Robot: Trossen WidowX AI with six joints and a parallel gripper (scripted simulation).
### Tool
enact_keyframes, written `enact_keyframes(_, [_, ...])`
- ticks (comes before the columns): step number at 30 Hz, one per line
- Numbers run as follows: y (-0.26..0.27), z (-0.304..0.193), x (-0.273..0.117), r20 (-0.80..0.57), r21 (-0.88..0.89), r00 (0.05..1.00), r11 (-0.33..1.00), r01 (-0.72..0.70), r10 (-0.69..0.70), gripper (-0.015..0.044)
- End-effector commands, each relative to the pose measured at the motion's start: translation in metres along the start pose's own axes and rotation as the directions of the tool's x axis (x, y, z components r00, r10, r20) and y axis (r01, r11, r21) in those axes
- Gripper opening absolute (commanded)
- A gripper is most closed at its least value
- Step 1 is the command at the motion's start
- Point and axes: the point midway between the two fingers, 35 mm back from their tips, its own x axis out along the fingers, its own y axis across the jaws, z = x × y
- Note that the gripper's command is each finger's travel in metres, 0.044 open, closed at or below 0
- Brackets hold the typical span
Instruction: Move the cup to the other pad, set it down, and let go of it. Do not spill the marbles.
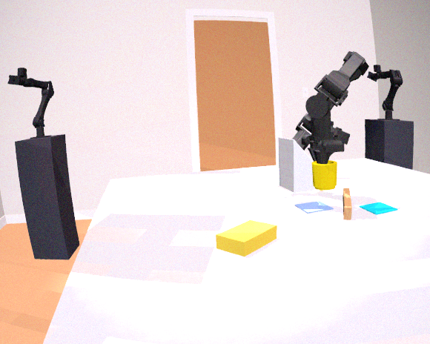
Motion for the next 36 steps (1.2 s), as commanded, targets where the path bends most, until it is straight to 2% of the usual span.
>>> enact_keyframes(1, [-0.006,0.01,-0.002,0.003,-0.002,1.0,1.0,0.008,-0.008,0.0])
enact_keyframes(36, [-0.041,0.094,-0.003,0.007,-0.004,1.0,1.0,0.009,-0.009,0.0])
